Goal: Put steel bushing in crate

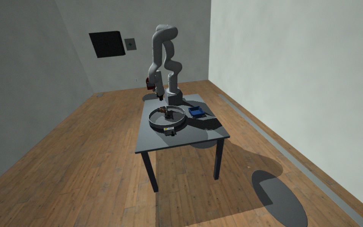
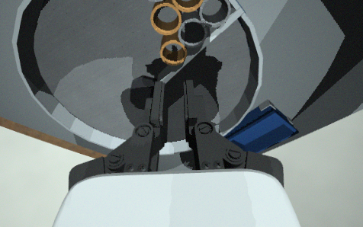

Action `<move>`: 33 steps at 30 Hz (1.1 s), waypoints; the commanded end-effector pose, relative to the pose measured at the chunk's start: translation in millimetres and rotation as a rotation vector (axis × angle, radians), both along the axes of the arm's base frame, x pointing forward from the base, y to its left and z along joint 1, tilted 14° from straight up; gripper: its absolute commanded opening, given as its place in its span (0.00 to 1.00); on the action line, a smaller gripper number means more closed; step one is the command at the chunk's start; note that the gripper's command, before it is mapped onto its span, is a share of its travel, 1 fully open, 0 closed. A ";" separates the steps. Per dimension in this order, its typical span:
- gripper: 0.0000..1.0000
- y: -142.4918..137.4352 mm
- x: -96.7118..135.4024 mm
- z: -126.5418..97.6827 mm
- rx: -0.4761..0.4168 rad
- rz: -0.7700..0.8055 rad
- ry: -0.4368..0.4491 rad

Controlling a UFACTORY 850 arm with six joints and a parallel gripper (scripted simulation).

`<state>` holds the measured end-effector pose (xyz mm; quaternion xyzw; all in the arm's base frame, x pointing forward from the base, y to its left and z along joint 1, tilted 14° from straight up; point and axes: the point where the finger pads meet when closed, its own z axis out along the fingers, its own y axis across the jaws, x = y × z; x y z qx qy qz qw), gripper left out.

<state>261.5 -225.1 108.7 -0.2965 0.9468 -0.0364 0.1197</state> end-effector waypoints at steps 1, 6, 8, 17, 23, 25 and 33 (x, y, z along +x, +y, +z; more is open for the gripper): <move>0.15 -0.5 0.3 0.4 -0.001 0.000 -0.001; 0.15 -0.5 0.3 0.4 -0.001 0.000 -0.001; 0.15 -0.5 0.3 0.4 -0.001 0.000 -0.001; 0.15 -0.5 0.3 0.4 -0.001 0.000 -0.001; 0.11 -0.6 0.3 0.0 0.001 0.000 -0.002; 0.11 -1.1 0.1 -1.1 0.007 0.002 -0.008; 0.11 -6.8 -1.0 -10.0 0.051 0.014 -0.062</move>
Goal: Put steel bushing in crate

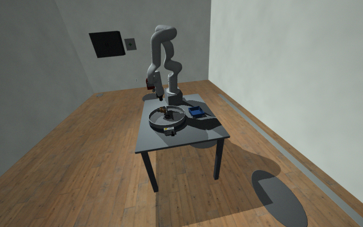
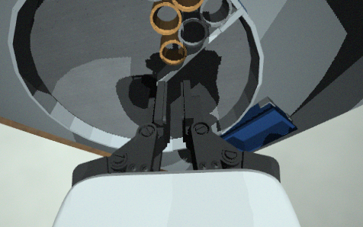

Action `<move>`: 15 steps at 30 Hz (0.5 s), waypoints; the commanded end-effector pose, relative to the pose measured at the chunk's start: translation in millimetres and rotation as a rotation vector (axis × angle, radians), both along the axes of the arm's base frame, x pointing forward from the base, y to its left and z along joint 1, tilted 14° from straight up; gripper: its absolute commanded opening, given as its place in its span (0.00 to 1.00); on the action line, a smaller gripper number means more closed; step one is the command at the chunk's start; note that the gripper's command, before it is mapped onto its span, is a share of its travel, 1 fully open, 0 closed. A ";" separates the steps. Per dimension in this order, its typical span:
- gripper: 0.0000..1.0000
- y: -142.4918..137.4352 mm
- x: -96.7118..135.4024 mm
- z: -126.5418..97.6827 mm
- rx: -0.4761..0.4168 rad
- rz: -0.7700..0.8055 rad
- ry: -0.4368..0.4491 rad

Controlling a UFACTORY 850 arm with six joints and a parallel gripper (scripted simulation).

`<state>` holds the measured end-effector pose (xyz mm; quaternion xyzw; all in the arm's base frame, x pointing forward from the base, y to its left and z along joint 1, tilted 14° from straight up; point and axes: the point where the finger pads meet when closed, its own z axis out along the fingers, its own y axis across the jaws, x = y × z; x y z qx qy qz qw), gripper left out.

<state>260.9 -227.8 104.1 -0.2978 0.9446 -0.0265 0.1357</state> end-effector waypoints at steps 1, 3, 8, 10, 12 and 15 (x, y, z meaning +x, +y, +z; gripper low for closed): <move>0.11 -6.1 -0.6 -7.4 0.033 0.008 -0.054; 0.11 -11.2 -1.0 -12.3 0.052 0.012 -0.094; 0.11 -27.2 -2.5 -37.7 0.150 0.038 -0.238; 0.11 -29.7 -2.7 -41.2 0.164 0.041 -0.259; 0.11 -33.5 -3.4 -46.7 0.187 0.047 -0.294; 0.11 -43.3 -4.3 -60.2 0.244 0.061 -0.379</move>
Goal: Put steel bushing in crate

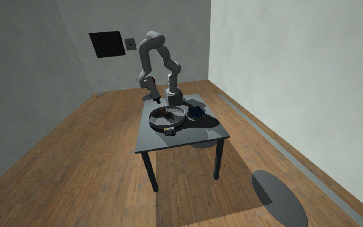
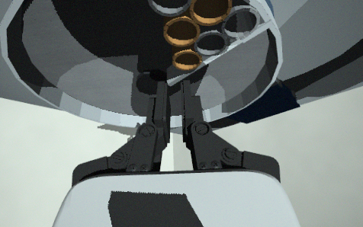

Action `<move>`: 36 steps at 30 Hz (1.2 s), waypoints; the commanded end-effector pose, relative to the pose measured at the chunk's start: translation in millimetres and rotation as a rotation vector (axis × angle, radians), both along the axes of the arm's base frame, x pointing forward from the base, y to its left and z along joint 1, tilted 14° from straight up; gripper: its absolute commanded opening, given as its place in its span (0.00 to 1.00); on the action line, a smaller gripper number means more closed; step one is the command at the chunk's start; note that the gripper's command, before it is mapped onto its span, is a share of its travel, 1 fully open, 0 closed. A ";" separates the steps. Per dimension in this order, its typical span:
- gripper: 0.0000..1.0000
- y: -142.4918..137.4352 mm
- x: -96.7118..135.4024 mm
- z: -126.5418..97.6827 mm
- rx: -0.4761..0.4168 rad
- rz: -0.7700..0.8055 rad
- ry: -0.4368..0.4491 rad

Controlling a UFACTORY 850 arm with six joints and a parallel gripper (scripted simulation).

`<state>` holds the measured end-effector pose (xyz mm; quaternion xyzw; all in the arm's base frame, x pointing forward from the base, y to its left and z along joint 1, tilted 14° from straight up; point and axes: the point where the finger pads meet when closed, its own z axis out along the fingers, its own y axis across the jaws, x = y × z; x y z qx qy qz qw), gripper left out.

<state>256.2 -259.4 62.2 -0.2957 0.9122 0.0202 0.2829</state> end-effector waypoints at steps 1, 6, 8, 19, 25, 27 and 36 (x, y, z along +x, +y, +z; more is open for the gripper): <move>0.11 -14.1 -0.1 -22.0 0.083 0.027 -0.143; 0.11 -25.9 -1.5 -38.6 0.153 0.044 -0.248; 0.11 -28.3 -2.2 -42.4 0.169 0.048 -0.272; 0.11 -30.0 -2.9 -45.4 0.182 0.051 -0.290; 0.11 -30.0 -2.9 -45.4 0.182 0.051 -0.290; 0.11 -30.0 -2.5 -47.1 0.182 0.051 -0.290; 0.11 -30.1 2.7 -67.9 0.182 0.051 -0.290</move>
